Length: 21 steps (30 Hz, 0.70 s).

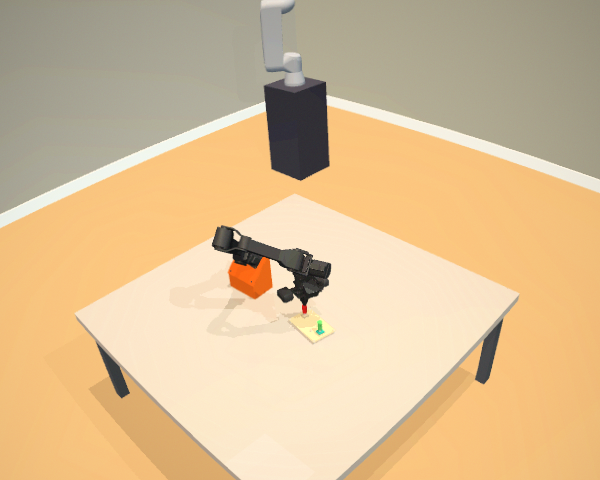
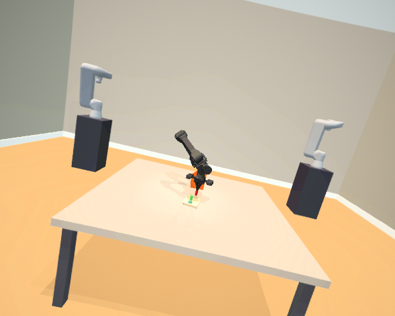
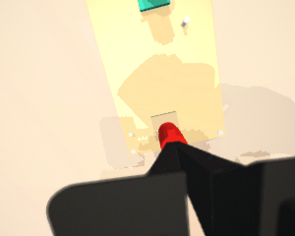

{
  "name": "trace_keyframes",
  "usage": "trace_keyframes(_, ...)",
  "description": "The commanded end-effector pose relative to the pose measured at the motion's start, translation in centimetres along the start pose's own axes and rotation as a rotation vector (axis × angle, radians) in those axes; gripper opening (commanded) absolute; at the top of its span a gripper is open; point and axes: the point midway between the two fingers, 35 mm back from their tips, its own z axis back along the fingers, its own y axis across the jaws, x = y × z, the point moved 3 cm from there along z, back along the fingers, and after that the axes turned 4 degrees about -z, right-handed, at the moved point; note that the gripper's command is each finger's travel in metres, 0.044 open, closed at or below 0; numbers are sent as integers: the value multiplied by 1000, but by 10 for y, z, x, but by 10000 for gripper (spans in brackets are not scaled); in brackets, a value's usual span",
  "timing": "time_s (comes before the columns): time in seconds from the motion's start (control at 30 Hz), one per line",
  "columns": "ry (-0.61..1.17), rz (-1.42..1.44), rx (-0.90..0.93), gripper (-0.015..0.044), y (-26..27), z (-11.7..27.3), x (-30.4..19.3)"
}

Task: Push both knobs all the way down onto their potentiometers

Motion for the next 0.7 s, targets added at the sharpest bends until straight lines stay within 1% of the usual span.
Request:
trace_keyframes(0.0, -2, 2, -6, 0, -1, -1, 0)
trace_keyframes(0.67, -2, 2, -6, 0, -1, -4, 0)
